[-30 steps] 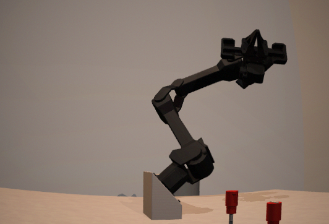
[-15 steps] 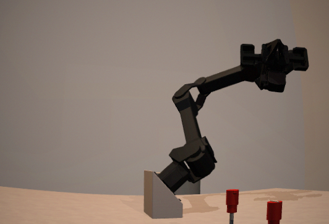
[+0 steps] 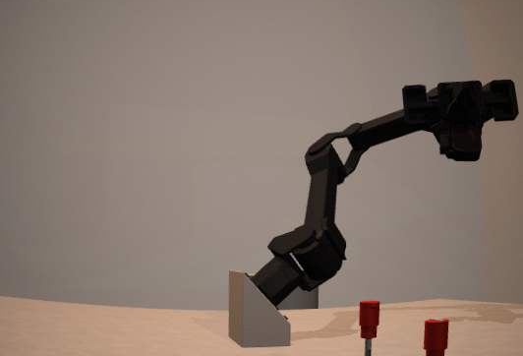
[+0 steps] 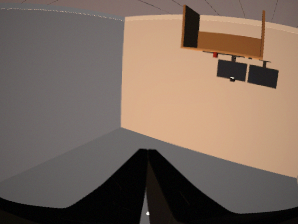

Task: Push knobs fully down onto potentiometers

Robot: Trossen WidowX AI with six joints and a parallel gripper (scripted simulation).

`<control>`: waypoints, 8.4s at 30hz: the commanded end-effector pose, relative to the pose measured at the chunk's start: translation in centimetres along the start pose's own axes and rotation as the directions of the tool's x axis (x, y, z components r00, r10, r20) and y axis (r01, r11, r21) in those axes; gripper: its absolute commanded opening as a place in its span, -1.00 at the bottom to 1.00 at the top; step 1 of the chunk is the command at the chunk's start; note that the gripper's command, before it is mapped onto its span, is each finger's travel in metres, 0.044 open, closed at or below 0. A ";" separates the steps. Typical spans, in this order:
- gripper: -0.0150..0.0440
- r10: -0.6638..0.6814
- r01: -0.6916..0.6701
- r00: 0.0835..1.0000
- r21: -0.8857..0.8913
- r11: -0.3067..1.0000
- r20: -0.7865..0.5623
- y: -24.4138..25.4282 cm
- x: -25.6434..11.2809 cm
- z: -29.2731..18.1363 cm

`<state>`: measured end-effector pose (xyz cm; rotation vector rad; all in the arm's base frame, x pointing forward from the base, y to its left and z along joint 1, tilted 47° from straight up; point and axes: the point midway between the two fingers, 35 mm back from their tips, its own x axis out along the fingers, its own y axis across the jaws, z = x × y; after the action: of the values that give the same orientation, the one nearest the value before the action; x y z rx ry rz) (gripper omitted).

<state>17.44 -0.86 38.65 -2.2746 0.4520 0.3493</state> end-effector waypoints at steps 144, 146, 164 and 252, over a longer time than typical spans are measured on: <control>-0.49 0.024 -0.589 0.014 0.028 -0.807 1.000 12.7 24.9 22.8; -0.49 0.024 -0.589 0.014 0.028 -0.807 1.000 12.7 24.9 22.8; -0.49 0.024 -0.589 0.014 0.027 -0.807 1.000 12.7 24.9 23.1; -0.49 0.022 -0.590 0.014 0.026 -0.807 1.000 12.7 25.0 26.9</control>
<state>31.53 4.24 4.05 0.4786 1.4744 0.7872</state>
